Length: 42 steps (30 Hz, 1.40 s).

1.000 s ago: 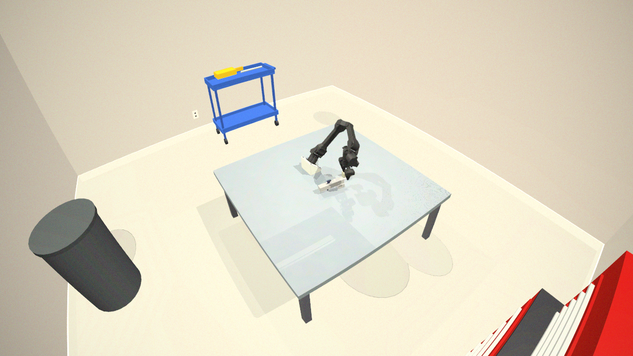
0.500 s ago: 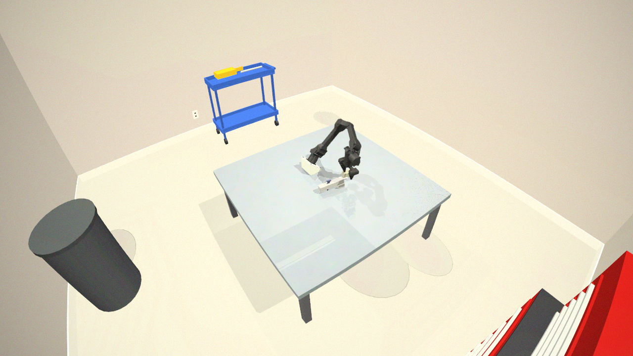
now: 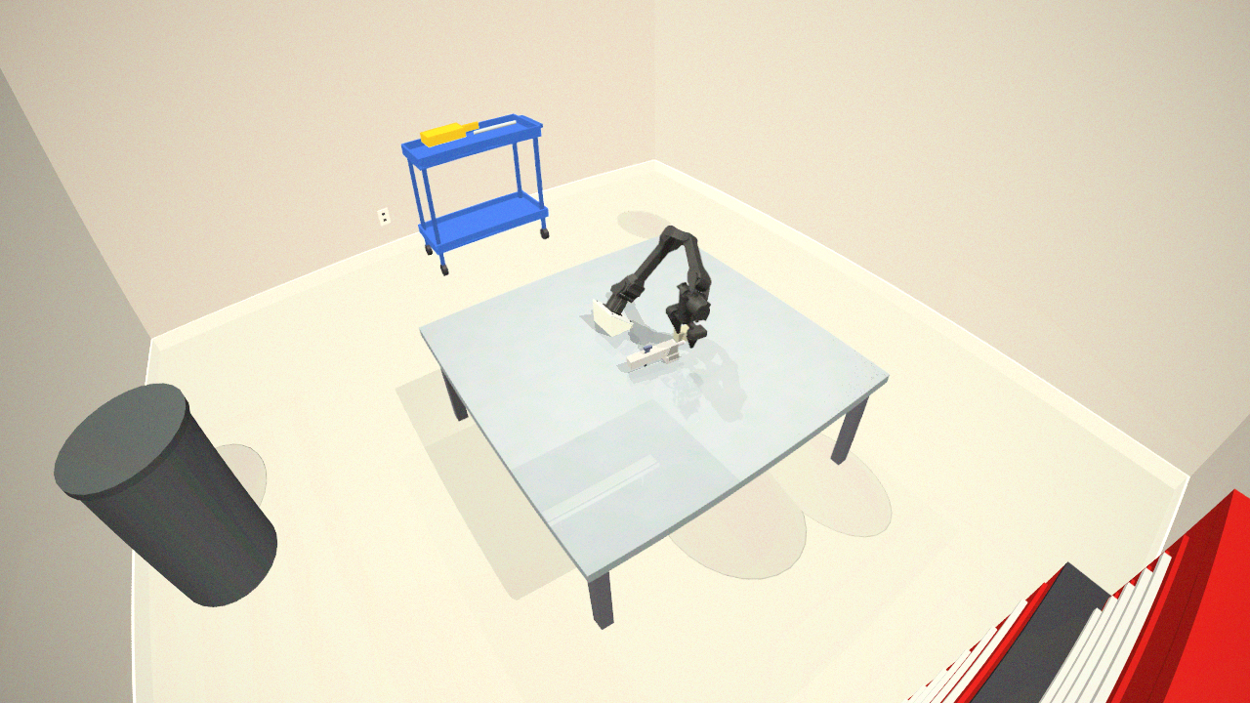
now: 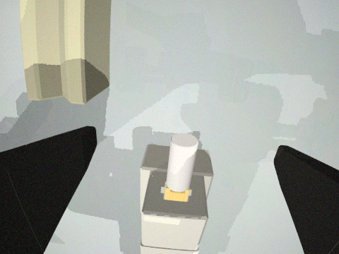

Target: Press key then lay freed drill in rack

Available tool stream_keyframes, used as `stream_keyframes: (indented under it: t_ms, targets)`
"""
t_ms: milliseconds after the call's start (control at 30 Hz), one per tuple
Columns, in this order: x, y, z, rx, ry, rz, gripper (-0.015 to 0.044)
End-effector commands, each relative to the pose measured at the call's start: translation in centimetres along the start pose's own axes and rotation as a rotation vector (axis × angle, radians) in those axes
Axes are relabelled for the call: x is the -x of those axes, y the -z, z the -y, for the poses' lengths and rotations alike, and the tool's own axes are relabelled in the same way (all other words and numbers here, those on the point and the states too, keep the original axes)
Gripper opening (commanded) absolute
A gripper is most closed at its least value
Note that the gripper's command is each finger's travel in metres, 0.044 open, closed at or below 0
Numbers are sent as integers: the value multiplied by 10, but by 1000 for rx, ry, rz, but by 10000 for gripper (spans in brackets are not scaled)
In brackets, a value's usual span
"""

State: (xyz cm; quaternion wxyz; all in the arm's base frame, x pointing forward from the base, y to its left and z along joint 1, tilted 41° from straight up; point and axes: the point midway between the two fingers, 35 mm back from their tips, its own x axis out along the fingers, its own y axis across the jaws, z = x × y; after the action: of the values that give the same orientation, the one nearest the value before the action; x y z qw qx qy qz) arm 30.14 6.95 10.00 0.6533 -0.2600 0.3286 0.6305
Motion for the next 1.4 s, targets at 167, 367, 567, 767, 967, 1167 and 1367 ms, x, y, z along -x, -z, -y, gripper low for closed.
stream_keyframes:
  t_ms: [167,367,567,767,967,1167,1367]
  targets:
    - [-16,4,0,-6,-3,4,440]
    - [-25,6,0,-6,-3,4,440]
    - [-35,9,-1,-6,-3,5,440]
    - [-42,10,-2,-6,-4,5,440]
    - [-38,10,-1,0,-2,1,309]
    - [-38,10,-1,0,-2,1,151]
    - [-38,10,-1,0,-2,1,13]
